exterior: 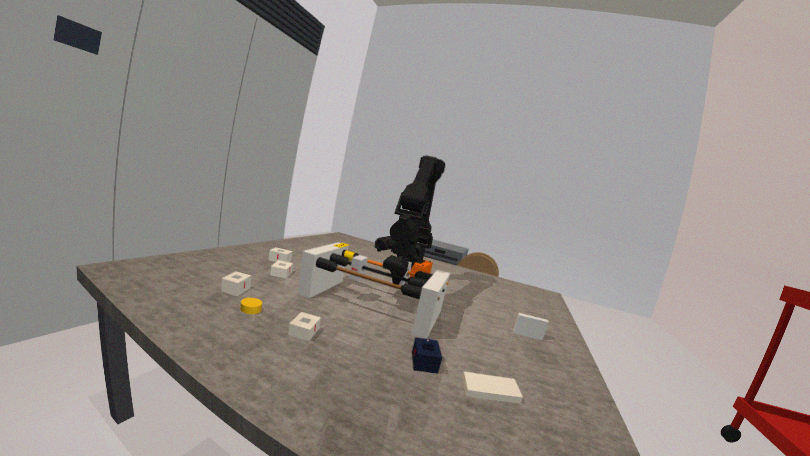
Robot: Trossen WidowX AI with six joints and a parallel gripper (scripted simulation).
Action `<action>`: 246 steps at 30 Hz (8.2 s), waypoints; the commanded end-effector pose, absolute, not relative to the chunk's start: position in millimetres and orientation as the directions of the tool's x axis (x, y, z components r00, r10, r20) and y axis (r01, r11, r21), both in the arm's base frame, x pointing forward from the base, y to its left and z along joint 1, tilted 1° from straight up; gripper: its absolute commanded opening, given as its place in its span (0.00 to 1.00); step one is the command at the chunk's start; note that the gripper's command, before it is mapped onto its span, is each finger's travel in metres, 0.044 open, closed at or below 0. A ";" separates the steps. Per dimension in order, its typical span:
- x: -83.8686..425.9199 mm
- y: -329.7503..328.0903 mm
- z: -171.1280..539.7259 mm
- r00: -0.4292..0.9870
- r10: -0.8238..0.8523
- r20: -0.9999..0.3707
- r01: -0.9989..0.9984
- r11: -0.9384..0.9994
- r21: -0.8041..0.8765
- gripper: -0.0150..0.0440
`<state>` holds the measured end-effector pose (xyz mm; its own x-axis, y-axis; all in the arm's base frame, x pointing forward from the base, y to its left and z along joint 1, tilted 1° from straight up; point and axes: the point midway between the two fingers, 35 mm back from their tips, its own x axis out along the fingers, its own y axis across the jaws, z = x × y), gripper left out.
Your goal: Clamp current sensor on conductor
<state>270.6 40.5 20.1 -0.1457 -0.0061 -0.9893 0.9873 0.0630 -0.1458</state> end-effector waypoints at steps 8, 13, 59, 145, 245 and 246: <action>270.7 40.5 20.3 -0.145 -0.006 -0.989 0.987 0.063 -0.145 0.25; 270.7 40.5 20.3 -0.145 -0.006 -0.989 0.987 0.063 -0.145 0.25; 270.8 40.4 34.1 -0.024 0.006 -1.000 0.998 0.064 -0.023 0.25; 268.9 40.5 33.1 -0.019 0.009 -1.000 0.998 0.066 -0.018 0.25; 285.2 42.3 29.0 0.368 0.032 -0.929 0.927 0.056 0.370 1.00; 285.2 42.3 29.0 0.368 0.032 -0.929 0.927 0.056 0.370 1.00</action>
